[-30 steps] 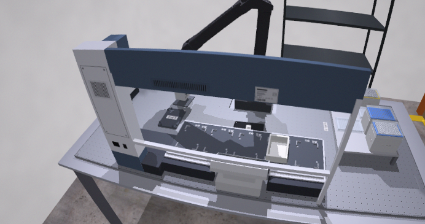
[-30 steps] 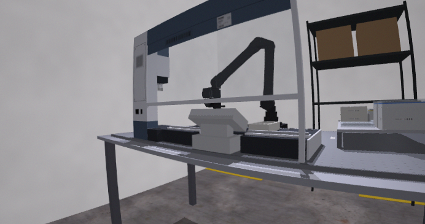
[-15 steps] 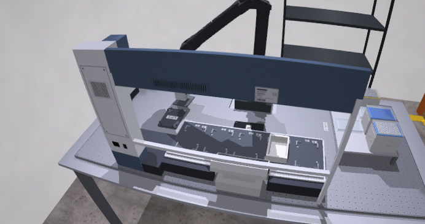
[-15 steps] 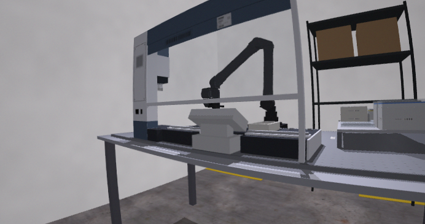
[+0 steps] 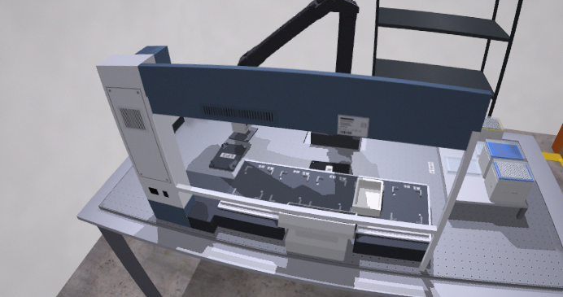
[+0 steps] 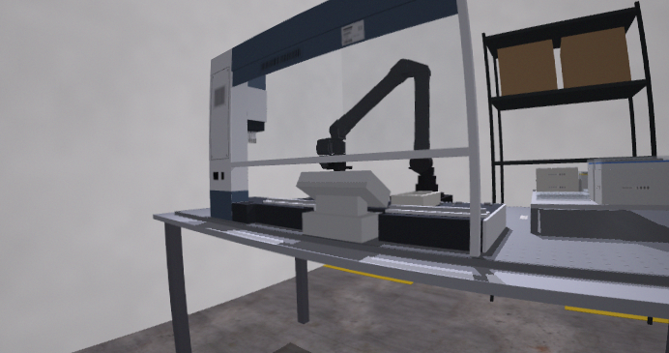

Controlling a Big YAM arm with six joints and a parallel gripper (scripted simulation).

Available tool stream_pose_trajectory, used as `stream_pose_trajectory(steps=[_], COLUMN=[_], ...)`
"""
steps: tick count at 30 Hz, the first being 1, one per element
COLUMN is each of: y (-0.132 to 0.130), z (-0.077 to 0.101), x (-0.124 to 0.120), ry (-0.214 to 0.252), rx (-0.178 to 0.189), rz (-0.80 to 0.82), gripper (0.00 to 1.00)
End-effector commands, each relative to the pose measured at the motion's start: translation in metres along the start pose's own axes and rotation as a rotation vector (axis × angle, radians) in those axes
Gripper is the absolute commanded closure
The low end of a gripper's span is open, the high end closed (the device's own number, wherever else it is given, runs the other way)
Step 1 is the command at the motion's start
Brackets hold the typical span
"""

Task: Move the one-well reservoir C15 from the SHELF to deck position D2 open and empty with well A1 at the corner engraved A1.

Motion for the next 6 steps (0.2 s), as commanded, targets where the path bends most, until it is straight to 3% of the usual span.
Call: stream_pose_trajectory(steps=[1, 6], y=[0.0022, 0.0024], z=[0.0159, 0.0159], x=[0.0258, 0.0278], ry=[-0.045, -0.047], rx=[0.014, 0.014], rz=[0.0, 0.0], gripper=[1.0, 1.0])
Point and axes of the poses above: the point where the finger pads meet when closed, its own z axis back along the fingers, its own y axis across the jaws, x = y × z, the point moved 7 cm from there along z, back along the fingers, and after that the axes turned 3 degrees about -z, right-handed, at the moved point
